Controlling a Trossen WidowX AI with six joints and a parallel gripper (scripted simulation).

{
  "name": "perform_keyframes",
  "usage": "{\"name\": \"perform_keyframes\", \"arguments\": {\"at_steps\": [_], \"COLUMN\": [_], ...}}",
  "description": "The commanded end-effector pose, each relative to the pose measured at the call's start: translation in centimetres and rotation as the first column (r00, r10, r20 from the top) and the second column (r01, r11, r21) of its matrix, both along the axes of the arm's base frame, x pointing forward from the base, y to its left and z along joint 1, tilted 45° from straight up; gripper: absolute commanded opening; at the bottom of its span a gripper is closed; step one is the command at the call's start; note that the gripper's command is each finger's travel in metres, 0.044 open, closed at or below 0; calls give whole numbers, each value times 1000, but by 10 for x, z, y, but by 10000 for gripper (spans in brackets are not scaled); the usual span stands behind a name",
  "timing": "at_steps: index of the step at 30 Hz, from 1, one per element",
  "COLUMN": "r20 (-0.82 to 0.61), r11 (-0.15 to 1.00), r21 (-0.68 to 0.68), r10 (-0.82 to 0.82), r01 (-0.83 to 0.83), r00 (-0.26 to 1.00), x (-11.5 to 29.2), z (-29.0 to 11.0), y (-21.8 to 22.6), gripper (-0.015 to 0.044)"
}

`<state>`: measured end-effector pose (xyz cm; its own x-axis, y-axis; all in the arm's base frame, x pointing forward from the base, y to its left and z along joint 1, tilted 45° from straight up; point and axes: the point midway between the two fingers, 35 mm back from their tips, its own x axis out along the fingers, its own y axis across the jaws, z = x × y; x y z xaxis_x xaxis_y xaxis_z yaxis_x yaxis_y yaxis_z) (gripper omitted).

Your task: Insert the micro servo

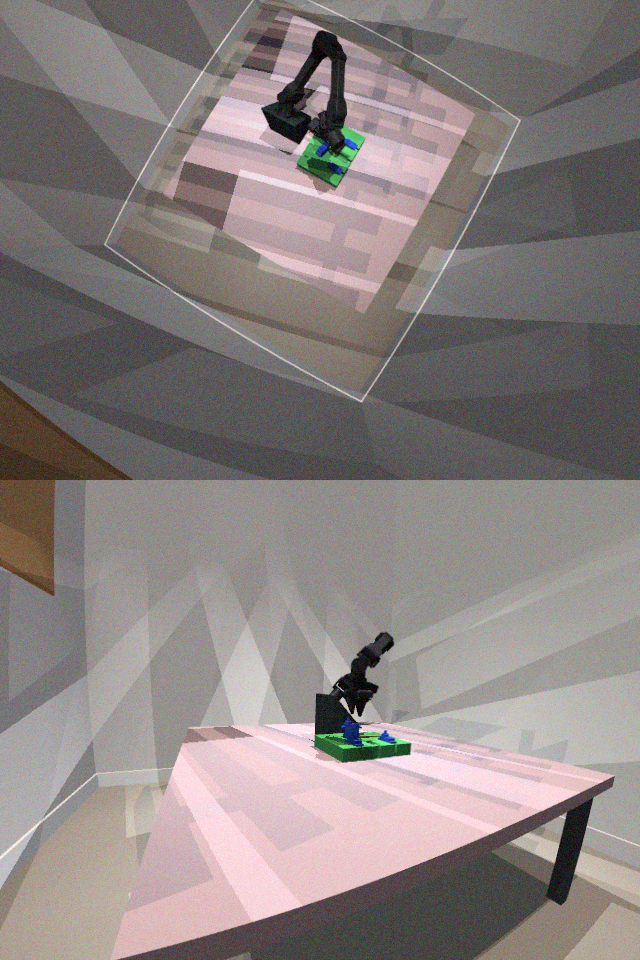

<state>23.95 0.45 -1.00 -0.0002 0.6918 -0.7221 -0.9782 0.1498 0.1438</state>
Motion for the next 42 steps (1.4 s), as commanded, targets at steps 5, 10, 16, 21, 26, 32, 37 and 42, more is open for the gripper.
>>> {"name": "perform_keyframes", "arguments": {"at_steps": [5,10,16,21,26,32,37,42], "r20": [-12,-12,-11,-12,-12,-12,-12,-12], "r11": [1000,1000,1000,1000,1000,1000,1000,1000], "r21": [11,11,11,12,12,12,12,12], "r10": [8,8,8,8,8,8,8,8], "r01": [-8,-8,-8,-8,-8,-8,-8,-8], "r00": [1000,1000,1000,1000,1000,1000,1000,1000], "x": [-4,-4,-4,-5,-5,-5,-5,-5], "z": [-17,-18,-25,-30,-31,-31,-31,-31], "y": [18,20,26,31,32,32,32,32], "gripper": [440,440,440,440,361,204,131,98]}}
